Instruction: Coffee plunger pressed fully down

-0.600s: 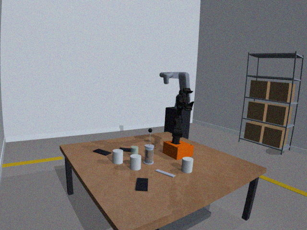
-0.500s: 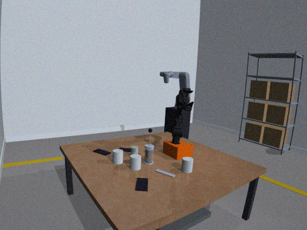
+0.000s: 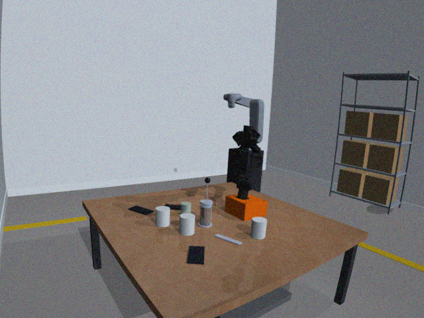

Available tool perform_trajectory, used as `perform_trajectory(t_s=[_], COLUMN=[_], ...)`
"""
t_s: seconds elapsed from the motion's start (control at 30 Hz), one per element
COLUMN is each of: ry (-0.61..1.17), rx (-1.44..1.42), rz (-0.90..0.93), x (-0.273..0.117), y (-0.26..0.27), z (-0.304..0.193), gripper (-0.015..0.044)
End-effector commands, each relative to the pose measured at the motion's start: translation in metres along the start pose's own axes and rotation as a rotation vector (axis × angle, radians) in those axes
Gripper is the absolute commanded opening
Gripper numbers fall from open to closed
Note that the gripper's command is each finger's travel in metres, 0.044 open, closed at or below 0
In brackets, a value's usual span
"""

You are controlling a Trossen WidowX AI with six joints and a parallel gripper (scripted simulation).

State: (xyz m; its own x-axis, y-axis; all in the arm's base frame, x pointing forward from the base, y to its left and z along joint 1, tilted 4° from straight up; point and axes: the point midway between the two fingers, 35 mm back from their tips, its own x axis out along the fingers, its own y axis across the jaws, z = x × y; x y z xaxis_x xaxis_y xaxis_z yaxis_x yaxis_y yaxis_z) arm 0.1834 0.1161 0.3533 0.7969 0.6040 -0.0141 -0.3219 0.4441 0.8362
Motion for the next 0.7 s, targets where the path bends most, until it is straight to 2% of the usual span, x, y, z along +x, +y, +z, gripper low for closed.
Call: perform_trajectory(t_s=[0.0,0.33,0.67], ry=[-0.024,0.167,0.184], rx=[-0.344,-0.716,-0.734], rz=[-0.368,-0.793,-0.824], x=[0.017,0.001,-0.002], y=[-0.074,-0.165,-0.21], z=[0.029,0.059,0.035], gripper=[0.044,0.044,0.044])
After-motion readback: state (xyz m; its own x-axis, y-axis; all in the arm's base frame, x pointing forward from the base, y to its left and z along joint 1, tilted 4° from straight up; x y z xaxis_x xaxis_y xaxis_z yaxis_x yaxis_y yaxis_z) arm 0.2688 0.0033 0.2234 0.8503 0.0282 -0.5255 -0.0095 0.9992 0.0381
